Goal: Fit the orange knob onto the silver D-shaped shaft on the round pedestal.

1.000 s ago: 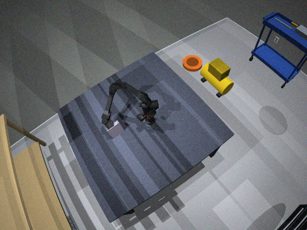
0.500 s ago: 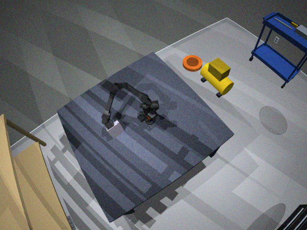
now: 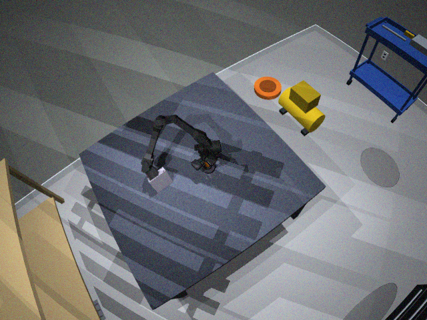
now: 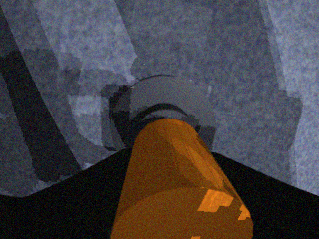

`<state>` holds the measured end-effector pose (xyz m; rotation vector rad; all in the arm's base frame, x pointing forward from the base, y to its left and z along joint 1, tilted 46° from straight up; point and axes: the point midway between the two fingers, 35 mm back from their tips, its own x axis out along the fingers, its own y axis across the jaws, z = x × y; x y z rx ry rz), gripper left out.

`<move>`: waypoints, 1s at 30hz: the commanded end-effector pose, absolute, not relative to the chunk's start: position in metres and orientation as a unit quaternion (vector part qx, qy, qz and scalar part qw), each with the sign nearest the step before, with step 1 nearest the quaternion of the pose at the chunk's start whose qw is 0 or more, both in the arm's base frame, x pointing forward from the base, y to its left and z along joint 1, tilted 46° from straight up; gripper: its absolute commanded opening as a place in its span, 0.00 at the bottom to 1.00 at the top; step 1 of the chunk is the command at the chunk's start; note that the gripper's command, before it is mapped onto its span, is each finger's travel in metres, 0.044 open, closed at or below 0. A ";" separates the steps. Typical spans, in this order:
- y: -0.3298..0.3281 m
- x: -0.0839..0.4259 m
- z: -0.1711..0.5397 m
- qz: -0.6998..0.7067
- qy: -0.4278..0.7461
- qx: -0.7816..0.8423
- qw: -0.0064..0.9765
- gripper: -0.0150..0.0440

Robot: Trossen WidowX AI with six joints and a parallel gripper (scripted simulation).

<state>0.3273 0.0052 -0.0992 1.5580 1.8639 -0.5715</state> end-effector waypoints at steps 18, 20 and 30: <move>0.017 0.325 -0.112 -0.216 0.707 0.593 0.318 0.25; 0.016 0.326 -0.110 -0.215 0.709 0.591 0.321 0.25; 0.016 0.326 -0.110 -0.215 0.709 0.591 0.321 0.43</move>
